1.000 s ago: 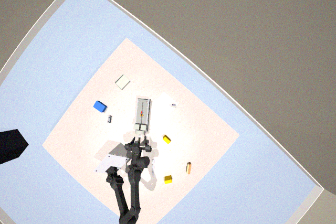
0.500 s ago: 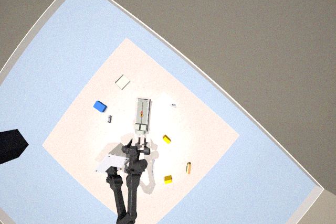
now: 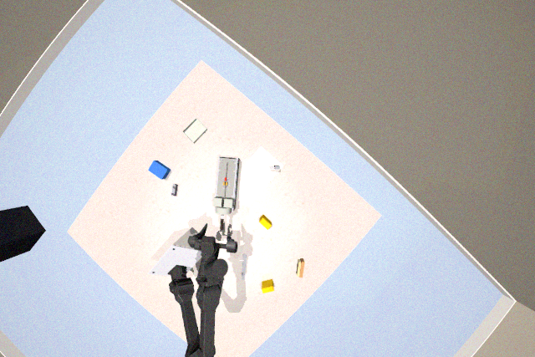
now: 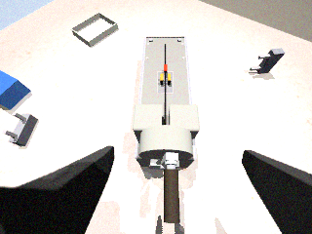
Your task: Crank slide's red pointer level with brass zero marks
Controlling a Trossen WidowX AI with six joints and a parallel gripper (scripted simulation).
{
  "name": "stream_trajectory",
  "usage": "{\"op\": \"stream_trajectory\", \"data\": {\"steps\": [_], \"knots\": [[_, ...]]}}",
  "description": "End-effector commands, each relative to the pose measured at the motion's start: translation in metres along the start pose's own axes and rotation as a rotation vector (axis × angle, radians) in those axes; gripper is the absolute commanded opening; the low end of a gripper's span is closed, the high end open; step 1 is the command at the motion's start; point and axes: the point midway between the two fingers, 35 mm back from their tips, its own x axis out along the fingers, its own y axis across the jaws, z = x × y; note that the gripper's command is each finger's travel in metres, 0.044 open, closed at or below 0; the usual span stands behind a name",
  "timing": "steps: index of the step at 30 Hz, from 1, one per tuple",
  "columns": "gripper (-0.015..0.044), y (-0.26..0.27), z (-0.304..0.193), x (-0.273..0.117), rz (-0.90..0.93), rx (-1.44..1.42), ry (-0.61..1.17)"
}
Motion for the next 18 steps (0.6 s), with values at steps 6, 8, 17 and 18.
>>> {"op": "stream_trajectory", "data": {"steps": [6, 8, 17, 18], "knots": [[0.0440, 0.000, 0.028, 0.022, -0.082, 0.103, 0.059], [0.0440, 0.001, 0.035, 0.027, -0.106, 0.129, 0.070], [0.0440, 0.010, 0.064, 0.053, -0.222, 0.244, 0.098], [0.0440, 0.012, 0.067, 0.056, -0.235, 0.256, 0.099]]}}
